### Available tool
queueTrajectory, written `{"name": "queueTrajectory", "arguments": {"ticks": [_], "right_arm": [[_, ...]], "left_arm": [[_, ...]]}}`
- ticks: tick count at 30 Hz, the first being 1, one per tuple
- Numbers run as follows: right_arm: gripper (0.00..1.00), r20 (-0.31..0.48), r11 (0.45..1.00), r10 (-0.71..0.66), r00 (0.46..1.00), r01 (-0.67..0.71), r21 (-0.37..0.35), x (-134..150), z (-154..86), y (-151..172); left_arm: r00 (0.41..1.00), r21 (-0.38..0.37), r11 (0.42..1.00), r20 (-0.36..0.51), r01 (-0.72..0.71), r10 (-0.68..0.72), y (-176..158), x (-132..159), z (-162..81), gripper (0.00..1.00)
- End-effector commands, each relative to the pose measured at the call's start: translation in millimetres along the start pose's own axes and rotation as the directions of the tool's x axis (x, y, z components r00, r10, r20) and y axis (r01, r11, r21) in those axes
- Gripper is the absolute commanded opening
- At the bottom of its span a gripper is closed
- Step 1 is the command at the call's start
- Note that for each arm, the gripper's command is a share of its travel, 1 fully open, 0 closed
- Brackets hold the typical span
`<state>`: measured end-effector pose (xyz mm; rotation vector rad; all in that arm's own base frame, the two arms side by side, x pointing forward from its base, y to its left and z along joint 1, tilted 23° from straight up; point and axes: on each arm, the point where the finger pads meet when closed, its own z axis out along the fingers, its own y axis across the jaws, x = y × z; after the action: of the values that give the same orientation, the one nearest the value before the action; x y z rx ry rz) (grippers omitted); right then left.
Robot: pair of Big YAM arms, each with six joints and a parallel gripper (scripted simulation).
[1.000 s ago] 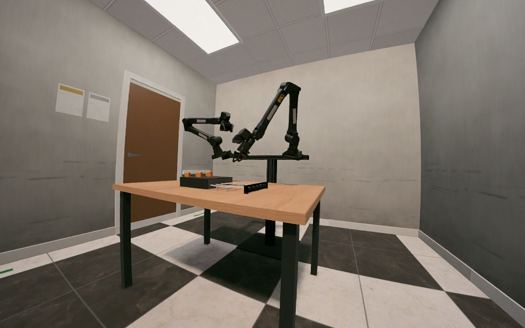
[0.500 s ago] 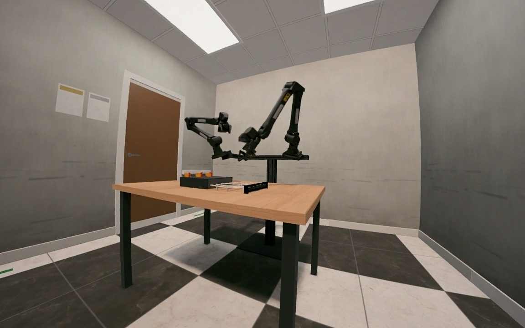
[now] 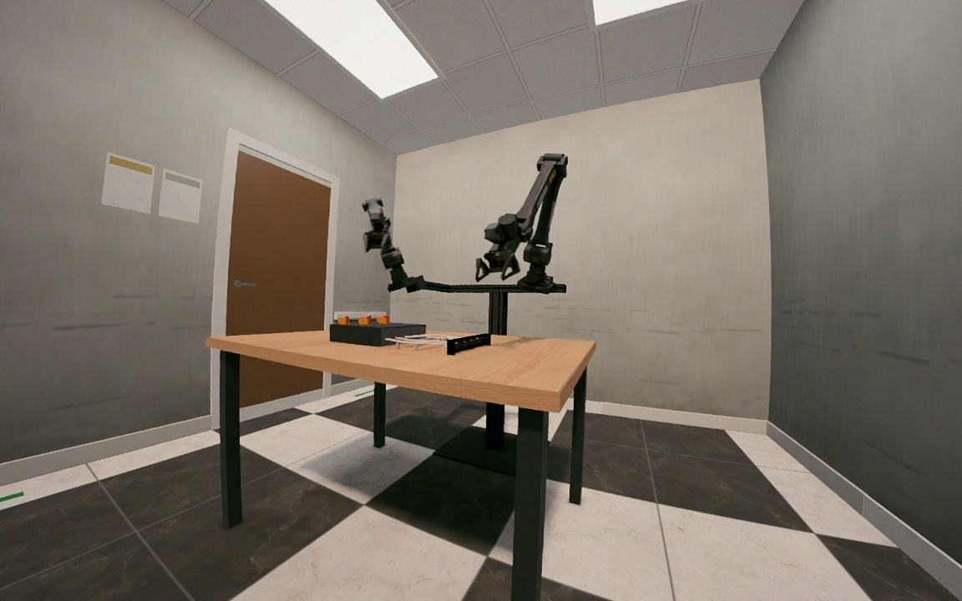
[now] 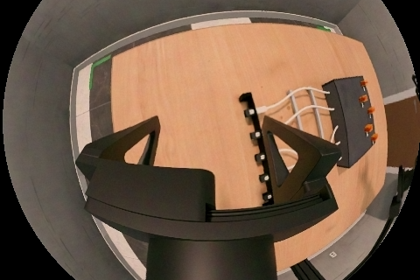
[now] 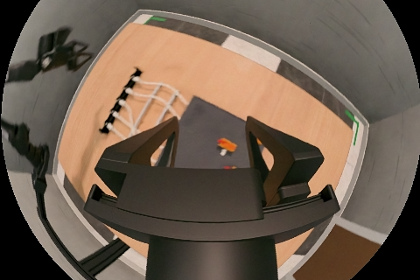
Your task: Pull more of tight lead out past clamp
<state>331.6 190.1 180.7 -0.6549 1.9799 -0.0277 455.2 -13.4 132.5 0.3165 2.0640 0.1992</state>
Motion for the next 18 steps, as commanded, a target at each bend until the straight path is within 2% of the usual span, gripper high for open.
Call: {"name": "queueTrajectory", "arguments": {"ticks": [1, 6, 11, 13, 15, 18], "right_arm": [[0.64, 0.037, 0.993, 0.060, 0.998, -0.063, 0.103, -31, 32, -66], [0.64, 0.033, 0.966, 0.146, 0.989, -0.149, 0.211, -11, 52, -165], [0.64, 0.045, 0.919, 0.222, 0.974, -0.224, 0.324, 26, 49, -267], [0.64, 0.045, 0.919, 0.222, 0.974, -0.224, 0.324, 26, 49, -267], [0.64, 0.038, 0.904, 0.246, 0.968, -0.244, 0.350, 46, 46, -292], [0.64, 0.045, 0.890, 0.262, 0.964, -0.259, 0.374, 57, 41, -315]], "left_arm": [[0.999, -0.056, 0.998, 0.029, 0.024, -0.023, 46, -19, -4, 1.00], [0.994, -0.101, 0.990, 0.044, 0.103, -0.099, 104, -22, -8, 1.00], [0.988, -0.131, 0.981, 0.068, 0.145, -0.137, 144, -28, -14, 1.00], [0.988, -0.131, 0.981, 0.068, 0.145, -0.137, 144, -28, -14, 1.00], [0.988, -0.123, 0.982, 0.078, 0.141, -0.133, 143, -34, -14, 1.00], [0.988, -0.128, 0.982, 0.084, 0.142, -0.131, 145, -36, -14, 1.00]]}}
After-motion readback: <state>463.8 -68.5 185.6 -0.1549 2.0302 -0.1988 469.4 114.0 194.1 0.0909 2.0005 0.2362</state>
